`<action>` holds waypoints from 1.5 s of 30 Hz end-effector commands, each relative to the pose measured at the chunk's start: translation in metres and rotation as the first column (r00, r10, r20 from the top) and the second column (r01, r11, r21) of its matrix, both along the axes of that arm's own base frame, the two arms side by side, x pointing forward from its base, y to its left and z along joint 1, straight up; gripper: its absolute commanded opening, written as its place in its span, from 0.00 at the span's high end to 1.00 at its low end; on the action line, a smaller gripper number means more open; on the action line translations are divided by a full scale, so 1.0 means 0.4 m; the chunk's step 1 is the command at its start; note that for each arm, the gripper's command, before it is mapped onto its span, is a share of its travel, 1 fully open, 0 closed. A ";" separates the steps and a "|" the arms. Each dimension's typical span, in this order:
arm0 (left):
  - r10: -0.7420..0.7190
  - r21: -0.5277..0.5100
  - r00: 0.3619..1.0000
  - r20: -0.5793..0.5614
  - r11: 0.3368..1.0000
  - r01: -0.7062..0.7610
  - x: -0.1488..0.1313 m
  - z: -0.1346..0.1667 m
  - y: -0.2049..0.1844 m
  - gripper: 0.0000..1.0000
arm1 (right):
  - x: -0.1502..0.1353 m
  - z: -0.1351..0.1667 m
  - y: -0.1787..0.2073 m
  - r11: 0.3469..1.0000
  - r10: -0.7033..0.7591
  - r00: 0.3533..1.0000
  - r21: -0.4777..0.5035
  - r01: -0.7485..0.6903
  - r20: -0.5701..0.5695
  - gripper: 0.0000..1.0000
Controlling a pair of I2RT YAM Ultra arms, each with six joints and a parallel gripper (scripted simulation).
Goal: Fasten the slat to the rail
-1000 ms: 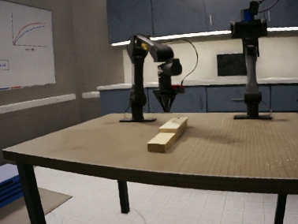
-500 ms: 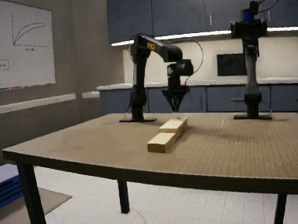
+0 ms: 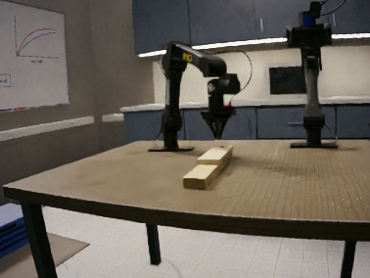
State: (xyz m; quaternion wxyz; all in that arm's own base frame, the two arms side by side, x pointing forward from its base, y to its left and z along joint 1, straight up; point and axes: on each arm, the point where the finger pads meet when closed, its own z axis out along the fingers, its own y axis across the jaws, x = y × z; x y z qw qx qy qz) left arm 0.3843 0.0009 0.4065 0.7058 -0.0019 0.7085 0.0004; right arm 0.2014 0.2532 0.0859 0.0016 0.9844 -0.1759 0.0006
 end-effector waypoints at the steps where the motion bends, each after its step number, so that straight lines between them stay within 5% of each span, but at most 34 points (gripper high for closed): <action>1: -0.003 0.002 1.000 0.016 1.000 0.003 -0.009 0.013 0.000 0.00 | 0.005 0.016 0.005 1.000 0.004 1.000 0.004 -0.004 0.000 0.88; 45: -0.003 0.002 1.000 0.016 1.000 0.003 -0.009 0.013 0.000 0.00 | -0.035 0.001 0.037 1.000 0.001 1.000 0.012 -0.001 0.005 0.88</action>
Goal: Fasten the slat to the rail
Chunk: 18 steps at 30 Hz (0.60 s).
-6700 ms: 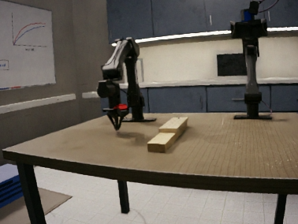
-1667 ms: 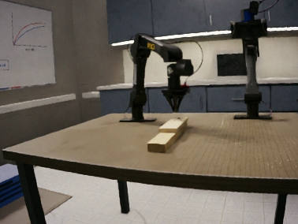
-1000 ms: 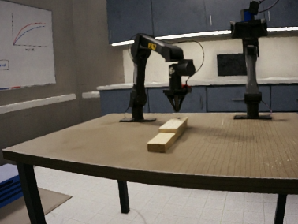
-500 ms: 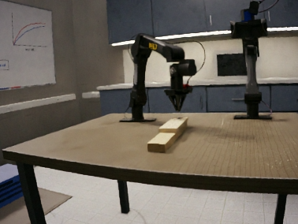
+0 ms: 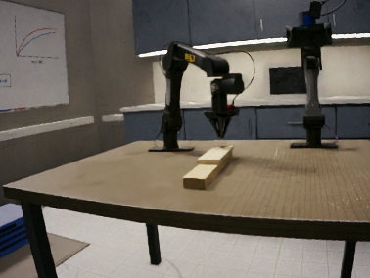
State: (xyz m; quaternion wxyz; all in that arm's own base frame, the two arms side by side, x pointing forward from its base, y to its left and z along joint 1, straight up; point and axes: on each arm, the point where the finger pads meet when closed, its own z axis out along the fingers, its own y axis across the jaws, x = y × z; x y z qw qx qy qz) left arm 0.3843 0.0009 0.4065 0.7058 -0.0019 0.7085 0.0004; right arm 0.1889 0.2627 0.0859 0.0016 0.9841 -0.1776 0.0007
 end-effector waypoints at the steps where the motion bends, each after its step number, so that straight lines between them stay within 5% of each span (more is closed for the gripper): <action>1: -0.003 0.002 1.000 0.016 1.000 0.003 -0.009 0.013 0.000 0.00 | -0.003 -0.001 0.013 1.000 0.004 1.000 0.012 -0.004 0.005 0.88; 18: -0.003 0.002 1.000 0.016 1.000 0.003 -0.009 0.013 0.000 0.00 | -0.003 -0.027 0.014 1.000 0.004 1.000 0.012 -0.004 0.005 0.88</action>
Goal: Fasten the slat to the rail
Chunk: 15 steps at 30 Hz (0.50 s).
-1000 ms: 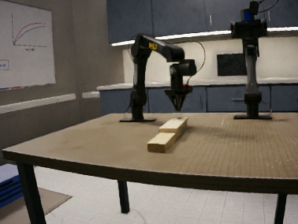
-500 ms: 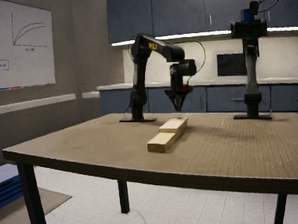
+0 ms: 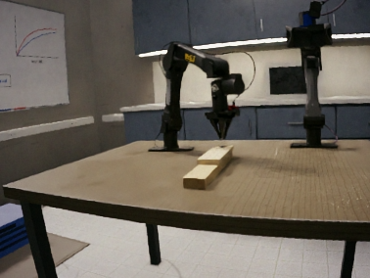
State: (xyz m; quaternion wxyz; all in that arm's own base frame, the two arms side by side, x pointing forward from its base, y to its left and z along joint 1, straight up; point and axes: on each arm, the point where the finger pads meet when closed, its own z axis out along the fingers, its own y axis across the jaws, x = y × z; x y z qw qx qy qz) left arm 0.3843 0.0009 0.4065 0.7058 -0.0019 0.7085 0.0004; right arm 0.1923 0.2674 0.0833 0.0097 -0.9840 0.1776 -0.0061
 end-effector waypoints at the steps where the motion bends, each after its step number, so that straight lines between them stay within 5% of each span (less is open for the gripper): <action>1: -0.003 0.002 1.000 0.016 1.000 0.003 -0.009 0.013 0.000 0.00 | -0.011 -0.022 0.002 1.000 0.004 1.000 -0.009 -0.004 -0.010 0.88; 15: -0.003 0.002 1.000 0.016 1.000 0.003 -0.009 0.013 0.000 0.00 | -0.011 -0.042 0.003 1.000 0.004 1.000 -0.009 -0.004 -0.010 0.88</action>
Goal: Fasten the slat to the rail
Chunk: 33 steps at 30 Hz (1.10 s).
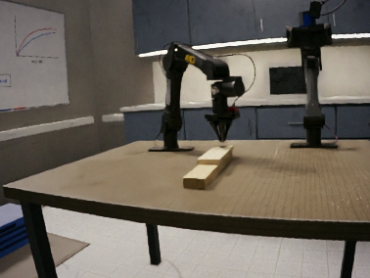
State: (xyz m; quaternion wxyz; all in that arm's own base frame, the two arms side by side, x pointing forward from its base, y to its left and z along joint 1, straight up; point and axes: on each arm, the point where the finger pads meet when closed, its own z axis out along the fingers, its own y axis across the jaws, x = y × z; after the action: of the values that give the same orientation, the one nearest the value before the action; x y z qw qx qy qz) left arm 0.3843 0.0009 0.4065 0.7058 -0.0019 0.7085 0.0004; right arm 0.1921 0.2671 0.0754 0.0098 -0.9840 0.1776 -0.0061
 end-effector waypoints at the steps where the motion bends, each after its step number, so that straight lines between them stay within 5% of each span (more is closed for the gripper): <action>1: -0.003 0.002 1.000 0.016 1.000 0.003 -0.009 0.013 0.000 0.00 | -0.010 -0.024 0.003 1.000 0.004 1.000 -0.009 -0.004 -0.010 0.88; 33: -0.003 0.002 1.000 0.016 1.000 0.003 -0.009 0.013 0.000 0.00 | -0.010 0.005 0.004 1.000 0.002 1.000 -0.008 -0.002 -0.009 0.88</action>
State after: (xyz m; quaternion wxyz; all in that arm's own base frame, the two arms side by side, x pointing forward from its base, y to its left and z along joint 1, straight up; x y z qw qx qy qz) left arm 0.3843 0.0009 0.4065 0.7058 -0.0019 0.7085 0.0004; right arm 0.1896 0.2637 0.0647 -0.0004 -0.9840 0.1783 -0.0013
